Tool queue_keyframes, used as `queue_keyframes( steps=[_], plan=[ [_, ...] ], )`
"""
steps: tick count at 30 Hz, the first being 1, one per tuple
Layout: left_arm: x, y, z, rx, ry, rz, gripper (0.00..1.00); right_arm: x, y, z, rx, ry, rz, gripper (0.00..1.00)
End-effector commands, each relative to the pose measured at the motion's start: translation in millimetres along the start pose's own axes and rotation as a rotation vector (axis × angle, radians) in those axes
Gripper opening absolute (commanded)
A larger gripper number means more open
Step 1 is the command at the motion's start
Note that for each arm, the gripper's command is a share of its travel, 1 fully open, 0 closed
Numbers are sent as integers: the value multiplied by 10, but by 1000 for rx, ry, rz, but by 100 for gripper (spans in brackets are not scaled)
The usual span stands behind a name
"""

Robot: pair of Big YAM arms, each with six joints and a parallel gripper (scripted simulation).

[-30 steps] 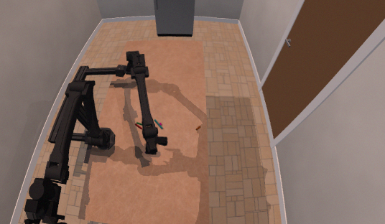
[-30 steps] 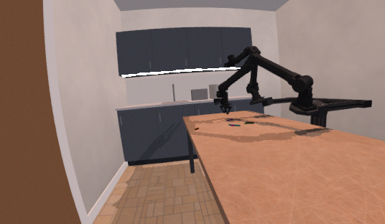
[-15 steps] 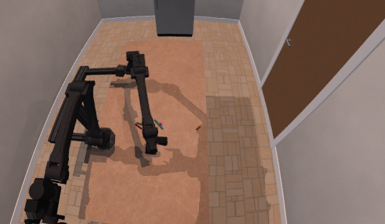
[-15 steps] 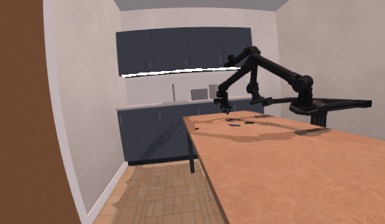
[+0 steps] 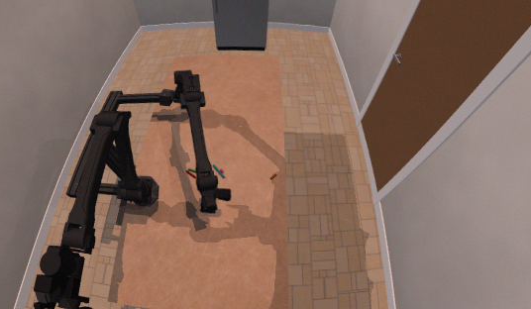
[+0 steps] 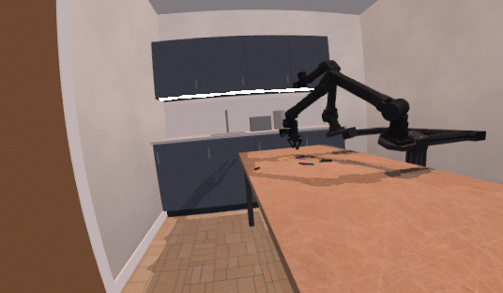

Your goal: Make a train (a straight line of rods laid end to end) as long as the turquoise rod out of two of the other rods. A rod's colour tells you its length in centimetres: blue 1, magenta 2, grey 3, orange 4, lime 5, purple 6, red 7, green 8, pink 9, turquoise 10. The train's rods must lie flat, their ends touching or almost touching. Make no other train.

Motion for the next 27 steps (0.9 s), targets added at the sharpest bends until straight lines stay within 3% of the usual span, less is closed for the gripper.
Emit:
queue_keyframes(
  steps=[1,6,11,21,25,26,27],
  plan=[
    [-253,-83,-131,-7,47,-7,100,-81,-400,-115,-12,22,-71,100],
    [-427,-274,-108,30,70,-13,100,-81,-400,-115,-12,22,-71,100],
    [-258,-369,60,175,22,-4,100,-81,-400,-115,-12,22,-71,100],
    [-266,-722,134,462,44,-17,100,-81,-400,-115,-12,22,-71,100],
    [-306,-660,117,560,46,-25,100,-81,-400,-115,-12,22,-71,100],
    [-268,-868,185,586,43,-21,100,-81,-400,-115,-12,22,-71,100],
    [-279,-849,179,611,44,-23,100,-81,-400,-115,-12,22,-71,100]
  ],
)
Point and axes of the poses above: on each arm, the point where the finger pads meet when closed, its own x axis out along the fingers, its own z axis across the jaws, y = z × x, the point moved 10 cm from there along -x, back along the fingers, and after that the axes turned 9 degrees about -x, right-handed, at the moved point
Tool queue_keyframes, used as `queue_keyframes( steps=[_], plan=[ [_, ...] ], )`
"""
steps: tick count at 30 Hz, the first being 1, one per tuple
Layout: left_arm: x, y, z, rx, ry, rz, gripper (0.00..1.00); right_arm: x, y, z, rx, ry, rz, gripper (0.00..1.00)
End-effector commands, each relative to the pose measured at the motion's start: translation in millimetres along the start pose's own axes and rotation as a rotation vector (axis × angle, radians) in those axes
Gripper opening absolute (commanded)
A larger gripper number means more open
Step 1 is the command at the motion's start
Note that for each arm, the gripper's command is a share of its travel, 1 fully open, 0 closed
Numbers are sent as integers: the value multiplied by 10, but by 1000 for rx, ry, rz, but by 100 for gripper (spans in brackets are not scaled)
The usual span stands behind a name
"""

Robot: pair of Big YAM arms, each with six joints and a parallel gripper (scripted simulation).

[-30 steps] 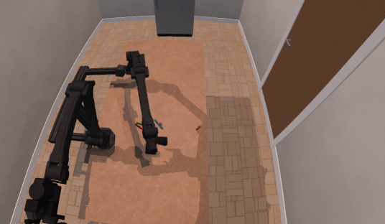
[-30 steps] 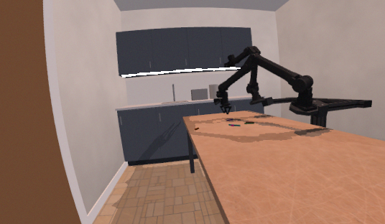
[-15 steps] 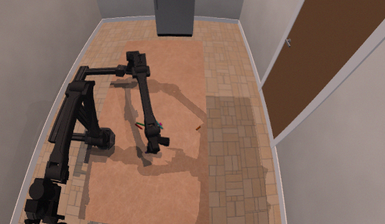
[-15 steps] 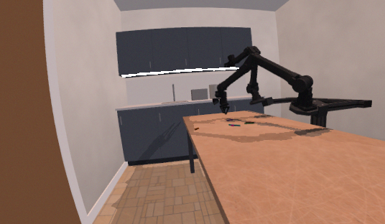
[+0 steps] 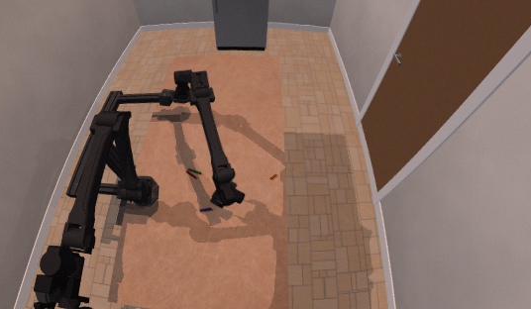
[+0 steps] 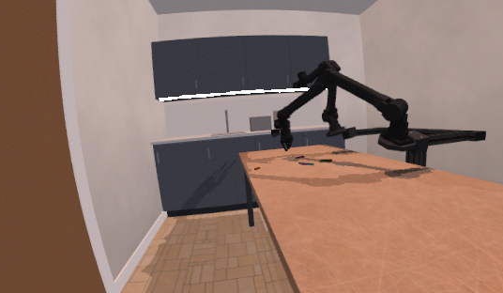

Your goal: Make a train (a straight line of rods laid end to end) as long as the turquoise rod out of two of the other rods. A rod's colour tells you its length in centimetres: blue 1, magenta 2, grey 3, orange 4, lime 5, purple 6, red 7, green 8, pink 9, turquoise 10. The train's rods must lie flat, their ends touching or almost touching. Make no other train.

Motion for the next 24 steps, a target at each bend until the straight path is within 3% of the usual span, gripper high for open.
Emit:
queue_keyframes(
  steps=[1,24],
  plan=[
    [-254,-196,114,162,38,-38,100,-81,-400,-115,-12,22,-71,100],
    [-265,-608,618,726,24,-51,100,-81,-400,-115,-12,22,-71,100]
  ],
)
Point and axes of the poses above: on each arm, the point where the finger pads meet when closed, its own x axis out along the fingers, its own z axis across the jaws, y = z × x, the point moved 10 cm from there along -x, back along the fingers, and after that the axes turned 9 degrees about -x, right-handed, at the moved point
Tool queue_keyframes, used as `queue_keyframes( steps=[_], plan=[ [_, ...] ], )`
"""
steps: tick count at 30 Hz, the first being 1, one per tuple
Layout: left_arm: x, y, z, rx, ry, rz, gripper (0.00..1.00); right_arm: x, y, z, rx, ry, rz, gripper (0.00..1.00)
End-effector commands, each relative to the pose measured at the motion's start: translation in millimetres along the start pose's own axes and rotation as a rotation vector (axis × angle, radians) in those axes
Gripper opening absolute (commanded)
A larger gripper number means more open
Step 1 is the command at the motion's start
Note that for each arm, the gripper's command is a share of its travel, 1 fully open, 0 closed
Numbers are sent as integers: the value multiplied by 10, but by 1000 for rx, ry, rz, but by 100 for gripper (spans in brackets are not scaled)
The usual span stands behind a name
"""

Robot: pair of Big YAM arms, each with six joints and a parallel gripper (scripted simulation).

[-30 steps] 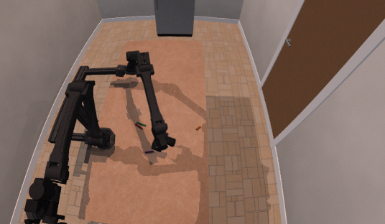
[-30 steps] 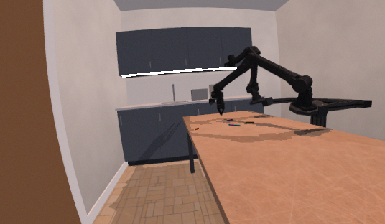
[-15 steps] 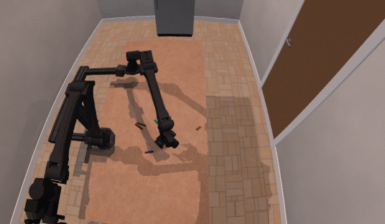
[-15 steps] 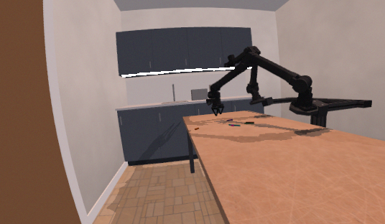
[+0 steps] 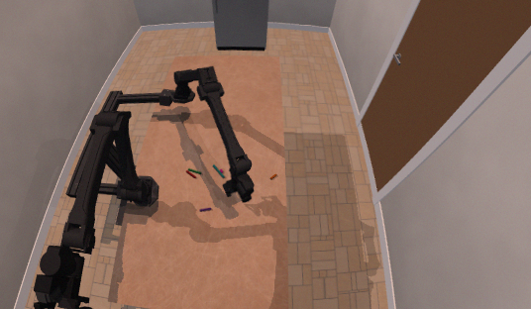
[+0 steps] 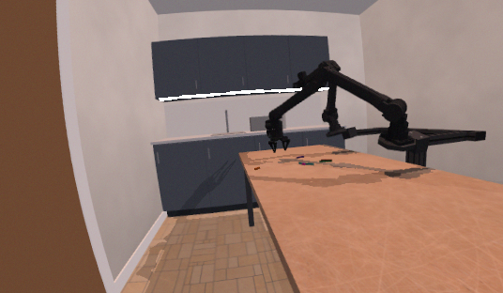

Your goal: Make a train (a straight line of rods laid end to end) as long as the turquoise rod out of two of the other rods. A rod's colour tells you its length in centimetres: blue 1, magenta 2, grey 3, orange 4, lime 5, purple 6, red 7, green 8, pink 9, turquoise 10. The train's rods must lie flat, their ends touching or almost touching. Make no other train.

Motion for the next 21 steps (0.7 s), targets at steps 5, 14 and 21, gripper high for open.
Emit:
queue_keyframes(
  steps=[5,14,21],
  plan=[
    [-240,-68,351,276,-2,-59,100,-81,-400,-115,-12,22,-71,100],
    [-234,-50,668,530,-12,-57,100,-81,-400,-115,-12,22,-71,100],
    [-228,-31,875,695,-20,-55,100,-81,-400,-115,-12,22,-71,100]
  ],
)
Point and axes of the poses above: on each arm, the point where the finger pads meet when closed, its own x axis out along the fingers, its own z axis across the jaws, y = z × x, the point moved 10 cm from there along -x, back along the fingers, and after that the axes turned 9 degrees about -x, right-handed, at the moved point
